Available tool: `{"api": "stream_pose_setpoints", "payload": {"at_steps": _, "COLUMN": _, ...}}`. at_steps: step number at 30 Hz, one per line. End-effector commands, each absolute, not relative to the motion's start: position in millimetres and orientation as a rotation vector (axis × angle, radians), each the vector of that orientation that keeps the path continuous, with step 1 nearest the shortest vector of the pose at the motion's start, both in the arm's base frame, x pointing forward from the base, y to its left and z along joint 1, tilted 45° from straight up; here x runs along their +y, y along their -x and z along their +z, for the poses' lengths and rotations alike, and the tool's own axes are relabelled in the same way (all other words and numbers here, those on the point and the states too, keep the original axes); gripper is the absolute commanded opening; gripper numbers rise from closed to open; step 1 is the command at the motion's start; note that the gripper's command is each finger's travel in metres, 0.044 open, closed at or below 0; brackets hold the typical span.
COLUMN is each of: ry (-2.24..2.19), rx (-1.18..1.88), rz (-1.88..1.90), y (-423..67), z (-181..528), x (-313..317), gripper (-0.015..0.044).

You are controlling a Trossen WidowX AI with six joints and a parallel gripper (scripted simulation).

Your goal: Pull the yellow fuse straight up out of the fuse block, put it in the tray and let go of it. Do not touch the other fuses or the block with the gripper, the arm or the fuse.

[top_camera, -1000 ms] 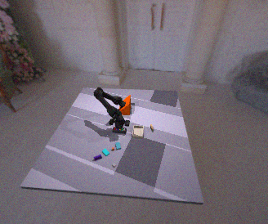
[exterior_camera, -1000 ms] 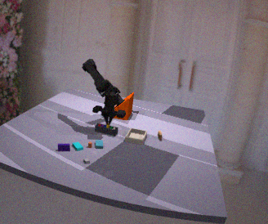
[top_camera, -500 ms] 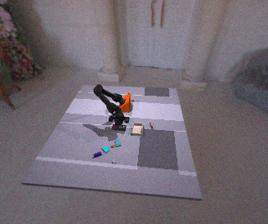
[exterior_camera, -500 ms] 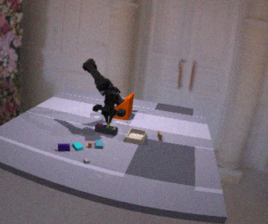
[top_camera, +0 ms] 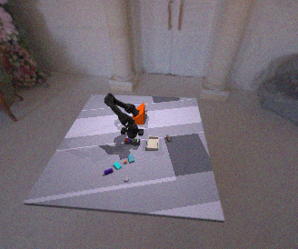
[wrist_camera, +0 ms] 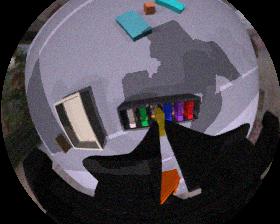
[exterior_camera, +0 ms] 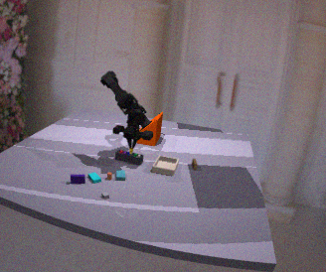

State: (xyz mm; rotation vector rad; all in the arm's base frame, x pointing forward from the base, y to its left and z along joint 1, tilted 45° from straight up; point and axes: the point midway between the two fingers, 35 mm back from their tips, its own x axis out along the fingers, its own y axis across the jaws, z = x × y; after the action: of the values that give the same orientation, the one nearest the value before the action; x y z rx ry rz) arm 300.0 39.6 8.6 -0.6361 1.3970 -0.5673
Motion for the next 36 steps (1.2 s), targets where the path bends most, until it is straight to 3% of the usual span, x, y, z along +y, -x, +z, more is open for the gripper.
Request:
{"api": "stream_pose_setpoints", "payload": {"at_steps": 1, "ry": 0.629, "rx": 1.399, "rz": -0.567, "y": -299.4, "z": 9.7, "x": 41.3, "gripper": 0.0000}}
{"api": "stream_pose_setpoints", "payload": {"at_steps": 24, "ry": 0.630, "rx": 1.400, "rz": -0.567, "y": -296.7, "z": 28.4, "x": 59.6, "gripper": 0.0000}}
{"api": "stream_pose_setpoints", "payload": {"at_steps": 36, "ry": 0.623, "rx": 1.401, "rz": -0.557, "y": -303.9, "z": -6.1, "x": 103.3, "gripper": 0.0000}}
